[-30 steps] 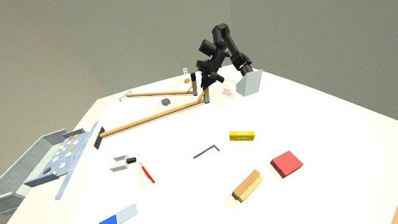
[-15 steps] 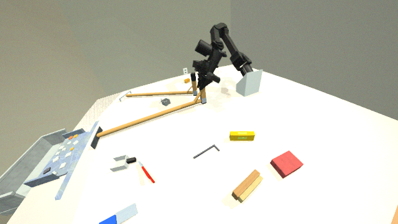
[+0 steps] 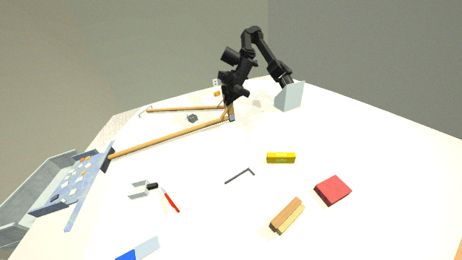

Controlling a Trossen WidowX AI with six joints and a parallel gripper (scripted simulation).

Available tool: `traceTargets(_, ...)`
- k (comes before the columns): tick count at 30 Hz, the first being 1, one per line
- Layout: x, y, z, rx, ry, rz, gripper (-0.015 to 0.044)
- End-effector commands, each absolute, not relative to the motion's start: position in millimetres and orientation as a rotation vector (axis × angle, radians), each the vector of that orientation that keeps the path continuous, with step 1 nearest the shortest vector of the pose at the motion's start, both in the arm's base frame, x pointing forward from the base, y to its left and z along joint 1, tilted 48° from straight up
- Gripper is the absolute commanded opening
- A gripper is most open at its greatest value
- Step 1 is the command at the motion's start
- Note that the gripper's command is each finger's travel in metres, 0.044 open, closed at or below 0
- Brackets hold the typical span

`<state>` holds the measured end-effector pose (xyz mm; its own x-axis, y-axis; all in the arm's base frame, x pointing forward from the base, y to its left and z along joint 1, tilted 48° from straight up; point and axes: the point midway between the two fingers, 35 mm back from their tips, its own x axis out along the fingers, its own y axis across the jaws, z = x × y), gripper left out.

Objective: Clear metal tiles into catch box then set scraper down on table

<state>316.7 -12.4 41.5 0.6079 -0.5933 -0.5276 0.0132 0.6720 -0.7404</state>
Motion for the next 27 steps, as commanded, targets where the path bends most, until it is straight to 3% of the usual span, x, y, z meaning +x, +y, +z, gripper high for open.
traceTargets(1, 328.1, -9.8, 44.3, -0.759, 0.843, -0.389, 0.0)
traceTargets(27, 368.8, -7.7, 37.8, -0.758, 0.833, -0.403, 0.0)
